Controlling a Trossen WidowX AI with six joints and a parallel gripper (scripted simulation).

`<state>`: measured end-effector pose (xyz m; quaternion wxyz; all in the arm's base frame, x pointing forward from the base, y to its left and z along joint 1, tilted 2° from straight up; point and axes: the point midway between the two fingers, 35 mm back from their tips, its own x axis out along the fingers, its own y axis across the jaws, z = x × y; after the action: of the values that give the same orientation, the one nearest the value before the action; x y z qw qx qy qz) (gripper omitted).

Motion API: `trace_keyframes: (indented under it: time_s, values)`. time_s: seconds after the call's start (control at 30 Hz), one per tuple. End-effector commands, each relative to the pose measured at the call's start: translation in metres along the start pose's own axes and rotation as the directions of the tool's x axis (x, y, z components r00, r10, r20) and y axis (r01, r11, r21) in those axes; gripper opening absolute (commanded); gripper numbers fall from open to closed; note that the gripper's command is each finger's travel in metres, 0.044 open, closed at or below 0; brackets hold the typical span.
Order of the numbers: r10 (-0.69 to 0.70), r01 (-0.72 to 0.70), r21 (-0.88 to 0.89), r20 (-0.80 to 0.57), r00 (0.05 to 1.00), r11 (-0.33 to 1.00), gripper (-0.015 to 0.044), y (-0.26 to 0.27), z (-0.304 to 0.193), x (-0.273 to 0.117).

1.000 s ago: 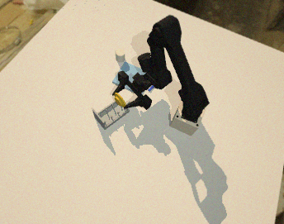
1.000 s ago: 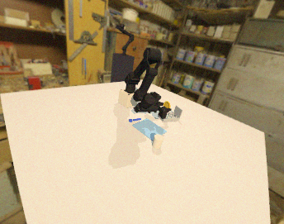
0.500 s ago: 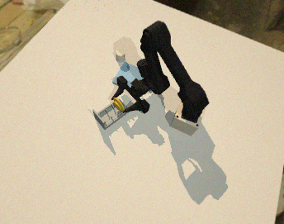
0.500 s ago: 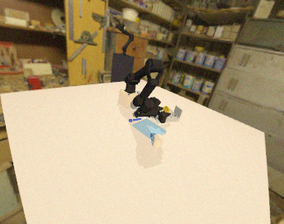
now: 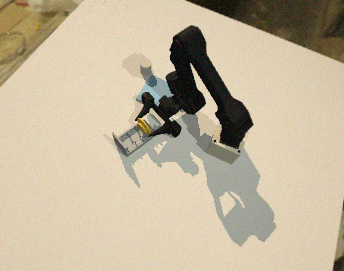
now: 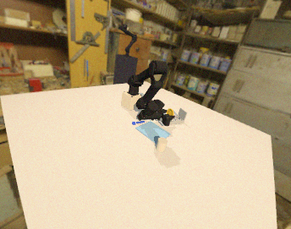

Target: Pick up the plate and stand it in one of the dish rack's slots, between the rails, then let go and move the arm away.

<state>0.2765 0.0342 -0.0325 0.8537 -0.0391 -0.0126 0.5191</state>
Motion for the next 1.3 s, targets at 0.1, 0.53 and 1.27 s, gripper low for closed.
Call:
trace_keyframes:
  time_s: [0.1,0.53,1.27]
  values:
    - [0.000,0.000,0.000,0.000,1.000,1.000,0.0157,0.000,0.000,0.000]
    - [0.000,0.000,0.000,0.000,1.000,1.000,0.0400,0.000,0.000,0.000]
    - [-0.005,0.005,-0.015,0.015,1.000,1.000,0.0400,-0.015,0.114,-0.003]
